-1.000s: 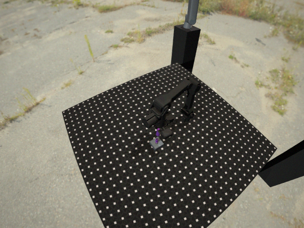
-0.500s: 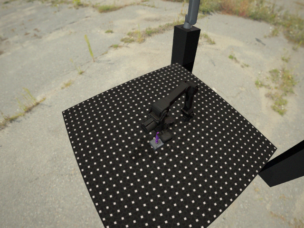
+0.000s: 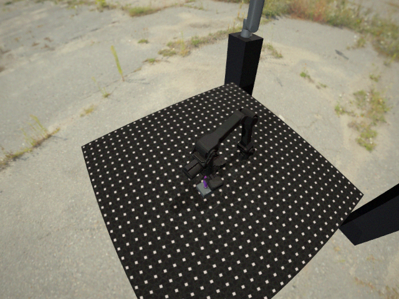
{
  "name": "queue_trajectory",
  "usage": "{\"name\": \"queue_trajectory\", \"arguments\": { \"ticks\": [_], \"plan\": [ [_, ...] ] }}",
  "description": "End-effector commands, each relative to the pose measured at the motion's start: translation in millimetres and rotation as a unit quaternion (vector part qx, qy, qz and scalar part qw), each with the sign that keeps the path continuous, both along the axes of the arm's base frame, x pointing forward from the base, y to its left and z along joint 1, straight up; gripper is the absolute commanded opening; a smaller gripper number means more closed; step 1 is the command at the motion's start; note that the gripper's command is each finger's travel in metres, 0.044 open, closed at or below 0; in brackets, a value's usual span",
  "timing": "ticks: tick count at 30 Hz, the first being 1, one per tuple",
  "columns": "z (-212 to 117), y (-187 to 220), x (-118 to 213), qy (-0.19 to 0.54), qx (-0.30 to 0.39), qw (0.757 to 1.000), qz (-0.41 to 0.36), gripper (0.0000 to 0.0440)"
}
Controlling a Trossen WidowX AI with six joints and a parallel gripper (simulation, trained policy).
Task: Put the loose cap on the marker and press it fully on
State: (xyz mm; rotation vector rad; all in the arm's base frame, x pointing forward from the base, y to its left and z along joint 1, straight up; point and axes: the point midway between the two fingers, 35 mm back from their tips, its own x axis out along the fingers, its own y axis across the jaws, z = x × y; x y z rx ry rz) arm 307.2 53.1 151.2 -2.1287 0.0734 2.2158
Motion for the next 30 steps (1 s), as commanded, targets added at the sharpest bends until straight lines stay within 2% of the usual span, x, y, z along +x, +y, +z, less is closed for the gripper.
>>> {"name": "queue_trajectory", "arguments": {
  "ticks": [1,14,17,30],
  "plan": [
    [-9,0,-1,0.012,0.001,1.000,-0.001,0.0000],
    [-46,-1,-2,0.033,0.006,0.999,0.015,0.0003],
    [-52,-2,-5,0.043,0.001,0.999,0.019,0.0082],
    [-57,-1,-15,0.059,0.007,0.998,0.024,0.0153]
  ]
}}
